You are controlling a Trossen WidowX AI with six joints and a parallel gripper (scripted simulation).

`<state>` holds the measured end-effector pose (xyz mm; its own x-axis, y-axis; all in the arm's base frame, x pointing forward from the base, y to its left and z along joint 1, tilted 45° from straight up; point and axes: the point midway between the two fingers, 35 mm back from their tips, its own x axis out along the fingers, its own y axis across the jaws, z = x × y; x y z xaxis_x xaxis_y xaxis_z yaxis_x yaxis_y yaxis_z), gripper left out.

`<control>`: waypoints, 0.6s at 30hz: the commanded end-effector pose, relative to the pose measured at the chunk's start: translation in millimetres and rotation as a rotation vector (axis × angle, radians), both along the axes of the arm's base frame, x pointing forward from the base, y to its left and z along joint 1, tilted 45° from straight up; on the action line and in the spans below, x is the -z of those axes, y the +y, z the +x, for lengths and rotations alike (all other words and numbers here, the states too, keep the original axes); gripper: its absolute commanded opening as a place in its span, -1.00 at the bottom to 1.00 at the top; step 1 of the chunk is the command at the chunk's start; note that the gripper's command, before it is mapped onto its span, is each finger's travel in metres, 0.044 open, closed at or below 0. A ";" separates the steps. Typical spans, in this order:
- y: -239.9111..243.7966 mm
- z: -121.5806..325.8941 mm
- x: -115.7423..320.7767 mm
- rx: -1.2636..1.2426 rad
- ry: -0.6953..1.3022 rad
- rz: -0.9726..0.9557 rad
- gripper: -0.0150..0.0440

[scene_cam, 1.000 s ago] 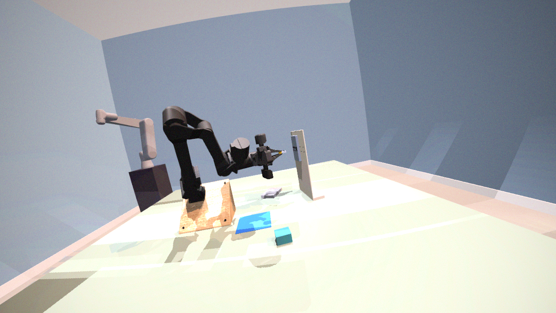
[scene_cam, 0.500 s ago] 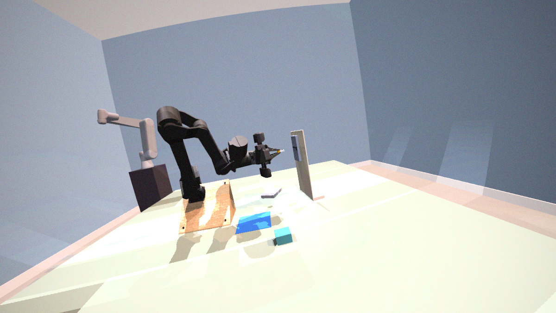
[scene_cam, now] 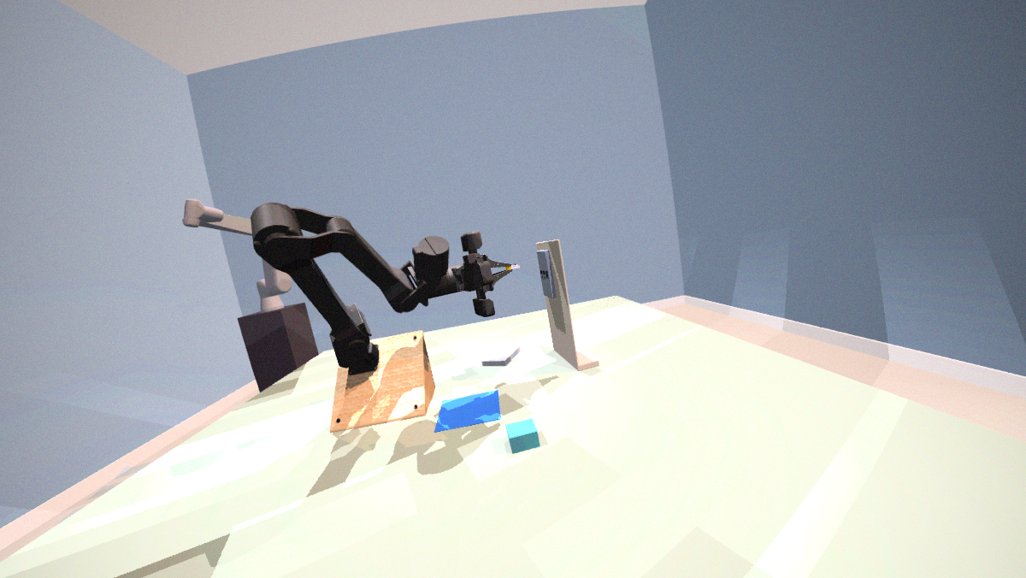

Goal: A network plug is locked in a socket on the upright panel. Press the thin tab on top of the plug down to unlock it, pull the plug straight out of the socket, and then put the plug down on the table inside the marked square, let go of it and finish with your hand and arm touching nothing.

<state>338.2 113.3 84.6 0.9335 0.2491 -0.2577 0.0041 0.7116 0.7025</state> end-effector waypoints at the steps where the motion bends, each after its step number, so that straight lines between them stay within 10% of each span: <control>1: 4.8 -3.5 -10.4 0.006 -0.006 0.007 -0.49; 18: -16.4 -8.3 -18.5 0.090 0.053 -0.047 -0.49</control>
<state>328.7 111.2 101.0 0.9343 0.2006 -0.2947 0.0612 0.7241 0.6870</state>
